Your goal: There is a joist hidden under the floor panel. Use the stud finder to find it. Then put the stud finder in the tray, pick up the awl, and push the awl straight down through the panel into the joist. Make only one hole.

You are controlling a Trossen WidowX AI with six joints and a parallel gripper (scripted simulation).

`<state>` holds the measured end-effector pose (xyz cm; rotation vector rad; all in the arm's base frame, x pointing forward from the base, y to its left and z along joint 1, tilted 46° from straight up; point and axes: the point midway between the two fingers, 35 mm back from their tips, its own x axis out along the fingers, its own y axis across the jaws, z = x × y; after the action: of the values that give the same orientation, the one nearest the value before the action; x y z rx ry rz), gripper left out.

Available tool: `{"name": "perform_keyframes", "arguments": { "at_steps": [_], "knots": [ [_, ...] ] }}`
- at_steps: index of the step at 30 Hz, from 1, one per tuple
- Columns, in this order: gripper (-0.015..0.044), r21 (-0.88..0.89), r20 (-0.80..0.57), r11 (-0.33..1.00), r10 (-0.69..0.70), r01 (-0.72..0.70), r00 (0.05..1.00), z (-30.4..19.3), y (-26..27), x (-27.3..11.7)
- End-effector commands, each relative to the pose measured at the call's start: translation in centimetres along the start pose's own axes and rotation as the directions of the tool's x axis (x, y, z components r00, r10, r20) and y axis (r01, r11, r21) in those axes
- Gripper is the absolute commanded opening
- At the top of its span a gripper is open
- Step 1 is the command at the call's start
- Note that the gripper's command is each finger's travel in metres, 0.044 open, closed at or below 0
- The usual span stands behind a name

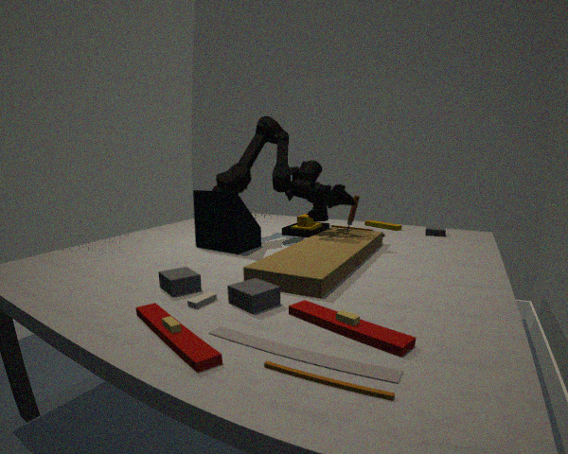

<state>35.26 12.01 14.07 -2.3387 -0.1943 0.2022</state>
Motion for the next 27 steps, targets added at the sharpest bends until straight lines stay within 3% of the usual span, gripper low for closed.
{"name": "perform_keyframes", "arguments": {
  "at_steps": [1, 27],
  "knots": [
    [0.0, 0.005, 0.002, 1.0, 0.004, -0.004, 1.0, 0.67, 0.08, 0.06],
    [0.0, 0.005, 0.002, 1.0, 0.004, -0.004, 1.0, 1.38, 0.1, 0.12]
  ]
}}
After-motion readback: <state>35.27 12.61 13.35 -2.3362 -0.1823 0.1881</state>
